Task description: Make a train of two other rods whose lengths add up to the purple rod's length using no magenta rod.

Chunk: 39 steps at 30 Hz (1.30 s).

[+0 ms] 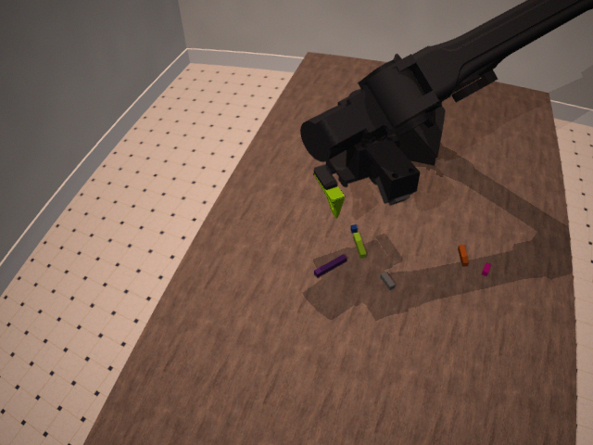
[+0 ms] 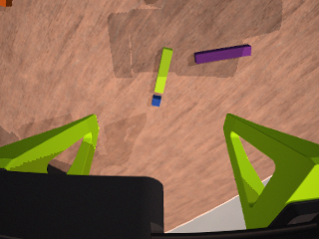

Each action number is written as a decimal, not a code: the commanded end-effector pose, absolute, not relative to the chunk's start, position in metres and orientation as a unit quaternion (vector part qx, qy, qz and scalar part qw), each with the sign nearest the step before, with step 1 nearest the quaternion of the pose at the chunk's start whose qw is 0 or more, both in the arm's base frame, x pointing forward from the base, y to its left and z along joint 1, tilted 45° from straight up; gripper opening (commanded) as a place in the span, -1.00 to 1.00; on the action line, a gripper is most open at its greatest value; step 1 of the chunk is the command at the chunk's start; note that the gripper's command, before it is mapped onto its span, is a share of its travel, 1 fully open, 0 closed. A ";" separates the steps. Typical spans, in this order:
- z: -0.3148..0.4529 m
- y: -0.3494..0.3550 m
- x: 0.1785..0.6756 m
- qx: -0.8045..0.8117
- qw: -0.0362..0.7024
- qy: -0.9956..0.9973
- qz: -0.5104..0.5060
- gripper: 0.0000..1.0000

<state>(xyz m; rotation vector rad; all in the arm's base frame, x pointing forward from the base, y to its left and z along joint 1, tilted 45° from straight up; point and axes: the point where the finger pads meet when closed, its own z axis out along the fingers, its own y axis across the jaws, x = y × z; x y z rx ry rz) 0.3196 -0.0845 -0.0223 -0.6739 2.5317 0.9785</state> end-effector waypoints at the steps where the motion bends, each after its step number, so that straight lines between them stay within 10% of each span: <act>1: -0.027 -0.078 0.321 -0.277 0.182 0.880 0.341 1.00; 39: -0.038 -0.069 0.313 -0.519 0.273 0.762 0.275 1.00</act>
